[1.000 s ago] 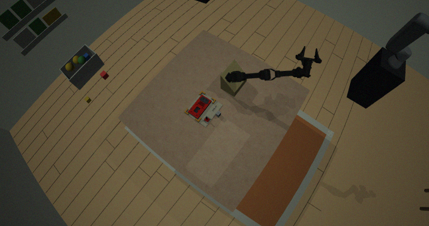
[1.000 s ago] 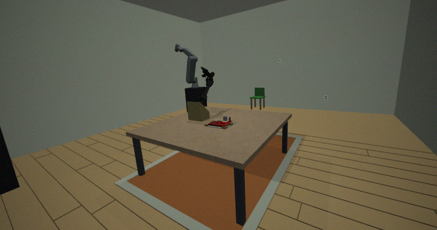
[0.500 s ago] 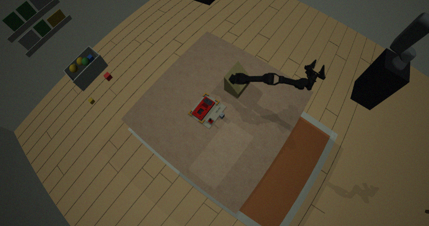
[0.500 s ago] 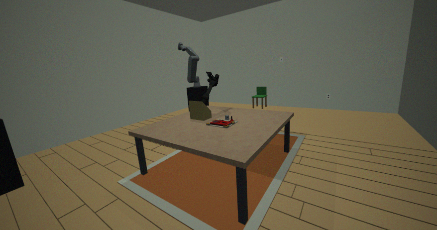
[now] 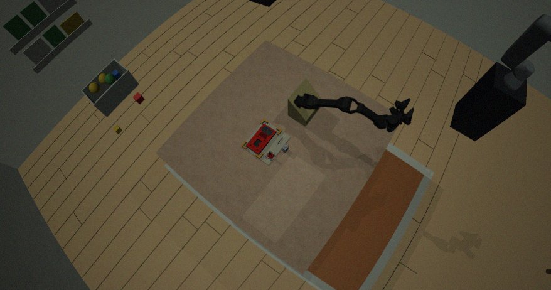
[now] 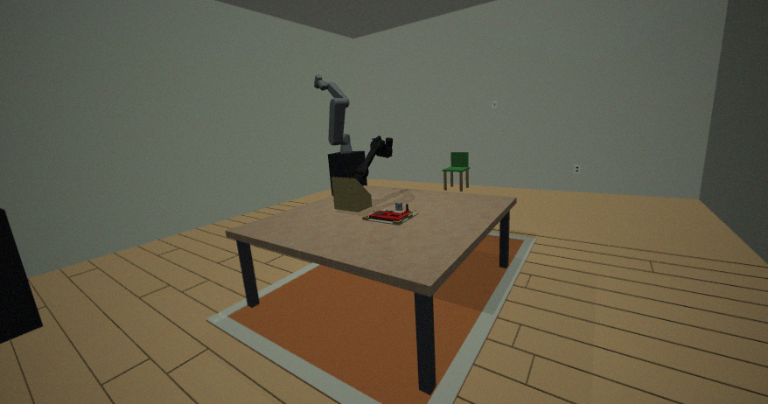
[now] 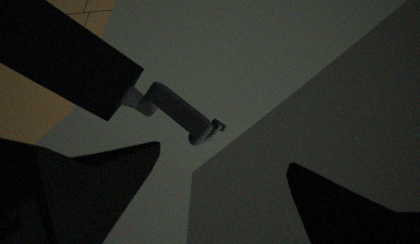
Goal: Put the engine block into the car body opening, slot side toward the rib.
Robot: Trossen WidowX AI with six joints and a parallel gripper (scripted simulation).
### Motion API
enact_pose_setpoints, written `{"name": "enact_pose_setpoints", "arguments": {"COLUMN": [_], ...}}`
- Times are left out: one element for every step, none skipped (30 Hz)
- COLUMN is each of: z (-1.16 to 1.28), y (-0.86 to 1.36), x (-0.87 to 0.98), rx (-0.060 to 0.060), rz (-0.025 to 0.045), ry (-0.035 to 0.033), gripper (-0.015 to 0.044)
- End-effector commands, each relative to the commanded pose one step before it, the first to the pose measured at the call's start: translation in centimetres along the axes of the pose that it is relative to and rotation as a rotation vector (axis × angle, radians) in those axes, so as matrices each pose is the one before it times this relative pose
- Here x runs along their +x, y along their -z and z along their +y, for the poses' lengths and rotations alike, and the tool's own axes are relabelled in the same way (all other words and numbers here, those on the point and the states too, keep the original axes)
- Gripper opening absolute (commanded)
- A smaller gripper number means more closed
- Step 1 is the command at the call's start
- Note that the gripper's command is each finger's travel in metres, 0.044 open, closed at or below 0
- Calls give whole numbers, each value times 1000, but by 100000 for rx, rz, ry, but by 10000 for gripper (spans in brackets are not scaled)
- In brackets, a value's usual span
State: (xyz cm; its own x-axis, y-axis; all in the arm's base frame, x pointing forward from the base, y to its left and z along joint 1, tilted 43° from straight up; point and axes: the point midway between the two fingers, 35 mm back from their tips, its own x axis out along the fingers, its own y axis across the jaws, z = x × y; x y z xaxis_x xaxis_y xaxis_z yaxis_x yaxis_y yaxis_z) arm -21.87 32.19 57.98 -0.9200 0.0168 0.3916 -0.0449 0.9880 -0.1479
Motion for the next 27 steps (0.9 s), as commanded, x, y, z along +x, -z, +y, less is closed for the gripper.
{"name": "enact_pose_setpoints", "arguments": {"z": [2334, 763, 767, 771, 774, 777, 817, 820, 823, 825, 827, 829, 830, 832, 833, 834, 747, 754, 756, 758, 759, 761, 762, 764, 765, 735, 798], "y": [134, 86, 100, 114, 127, 141, 143, 156, 169, 182, 195, 208, 220, 233, 246, 258, 340, 353, 363, 373, 384, 394, 404, 413, 423, 415, 384], "x": [-1967, -604, -605, -606, -607, -608, -617, -618, -619, -619, -620, -620, -621, -621, -621, -621, -629, -632, -630, -629, -627, -625, -623, -621, -618, -590, -595], "rx": [6419, 1874, 1878, 1883, 1888, 1894, 1774, 1784, 1793, 1803, 1814, 1825, 1836, 1848, 1861, 1874, 1489, 1505, 1511, 1518, 1525, 1533, 1541, 1550, 1560, 1505, 1649], "rz": [1016, 362, 414, 466, 517, 569, 546, 593, 640, 686, 732, 777, 821, 865, 908, 950, 1349, 1389, 1420, 1451, 1480, 1510, 1538, 1566, 1593, 1552, 1398], "ry": [-8834, -2745, -2741, -2736, -2730, -2722, -2780, -2772, -2762, -2750, -2737, -2723, -2708, -2691, -2674, -2656, -2626, -2629, -2616, -2601, -2586, -2571, -2555, -2538, -2521, -2402, -2285], "gripper": [440, 440, 440, 440, 440, 440, 440, 440, 440, 440, 440, 440, 440, 440, 440, 440, 440, 440, 440, 440, 440, 440, 440, 440, 440, 440, 440]}}
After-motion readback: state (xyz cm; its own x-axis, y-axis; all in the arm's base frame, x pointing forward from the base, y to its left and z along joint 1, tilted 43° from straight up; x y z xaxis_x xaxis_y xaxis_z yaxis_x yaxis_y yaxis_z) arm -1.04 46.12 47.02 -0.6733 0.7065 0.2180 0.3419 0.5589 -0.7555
